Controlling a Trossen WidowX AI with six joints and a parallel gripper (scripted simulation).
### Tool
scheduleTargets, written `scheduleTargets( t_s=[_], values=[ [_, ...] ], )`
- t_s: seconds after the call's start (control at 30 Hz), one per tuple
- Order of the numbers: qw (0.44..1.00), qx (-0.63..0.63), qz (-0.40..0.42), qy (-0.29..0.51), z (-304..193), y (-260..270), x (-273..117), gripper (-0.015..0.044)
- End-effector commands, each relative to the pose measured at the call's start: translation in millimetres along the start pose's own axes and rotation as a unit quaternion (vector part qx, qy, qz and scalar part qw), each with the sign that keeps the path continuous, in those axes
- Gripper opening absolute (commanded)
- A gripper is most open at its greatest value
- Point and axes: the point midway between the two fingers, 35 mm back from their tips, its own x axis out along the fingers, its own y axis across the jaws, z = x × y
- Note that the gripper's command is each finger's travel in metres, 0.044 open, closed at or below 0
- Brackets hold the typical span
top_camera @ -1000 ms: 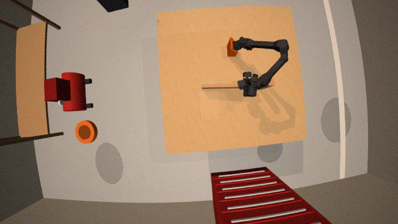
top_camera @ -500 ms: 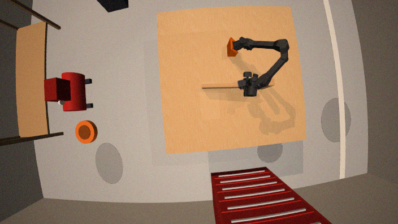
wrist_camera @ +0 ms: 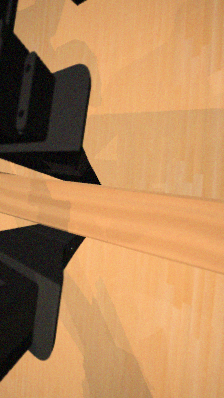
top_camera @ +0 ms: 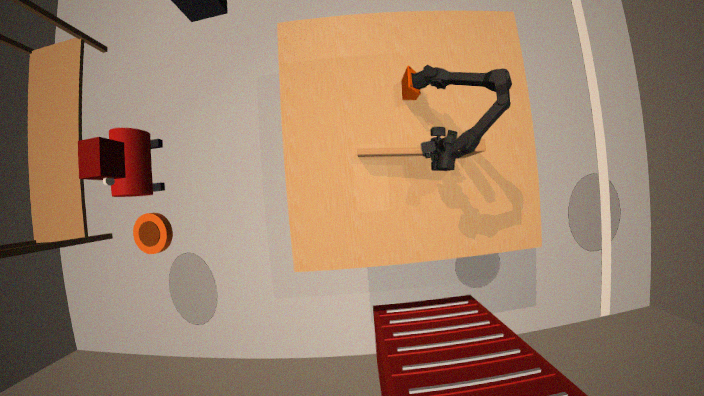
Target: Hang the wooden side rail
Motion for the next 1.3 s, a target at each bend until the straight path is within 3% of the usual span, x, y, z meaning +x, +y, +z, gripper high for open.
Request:
scheduleTargets(
  t_s=[0.0, 1.27],
  values=[
    [1.000, -0.001, 0.006, -0.002, -1.7, 0.7, -3.7, 0.0000],
    [1.000, -0.001, 0.006, -0.002, -6.0, 1.3, -5.2, 0.0000]
  ],
)
